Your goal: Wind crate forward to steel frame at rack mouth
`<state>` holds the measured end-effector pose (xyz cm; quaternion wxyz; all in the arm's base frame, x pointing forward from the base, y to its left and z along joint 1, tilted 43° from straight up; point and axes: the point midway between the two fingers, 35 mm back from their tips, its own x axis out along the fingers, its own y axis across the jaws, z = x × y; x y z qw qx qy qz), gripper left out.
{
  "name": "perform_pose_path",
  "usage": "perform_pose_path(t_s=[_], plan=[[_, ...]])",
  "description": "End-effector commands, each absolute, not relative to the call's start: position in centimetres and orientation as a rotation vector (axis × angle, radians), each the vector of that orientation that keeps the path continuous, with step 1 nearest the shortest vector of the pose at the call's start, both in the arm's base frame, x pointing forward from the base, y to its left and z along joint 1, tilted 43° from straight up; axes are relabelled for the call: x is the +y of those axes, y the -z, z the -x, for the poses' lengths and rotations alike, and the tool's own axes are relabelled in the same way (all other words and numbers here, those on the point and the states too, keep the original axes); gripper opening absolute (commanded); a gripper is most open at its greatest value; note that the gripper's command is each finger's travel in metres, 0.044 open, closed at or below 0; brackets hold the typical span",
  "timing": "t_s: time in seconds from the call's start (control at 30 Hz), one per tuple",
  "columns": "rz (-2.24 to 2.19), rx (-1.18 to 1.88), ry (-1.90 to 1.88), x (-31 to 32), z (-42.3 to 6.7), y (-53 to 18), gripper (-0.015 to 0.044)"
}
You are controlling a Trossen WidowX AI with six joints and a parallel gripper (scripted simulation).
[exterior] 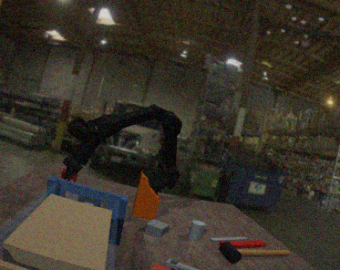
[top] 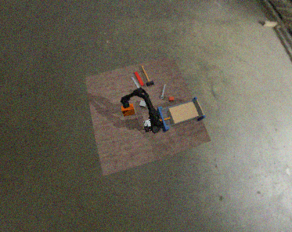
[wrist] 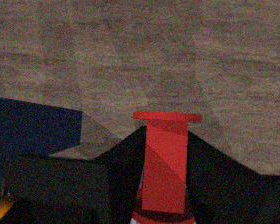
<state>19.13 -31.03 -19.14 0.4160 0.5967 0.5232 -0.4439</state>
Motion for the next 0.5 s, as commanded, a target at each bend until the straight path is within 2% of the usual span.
perform_pose_path(t_s=[0.0,0.47], plan=[[-1.515,1.308,1.076,-30.3,-20.9,18.7,0.0000],[-1.516,1.308,1.074,-29.5,-22.8,17.8,0.0000]])
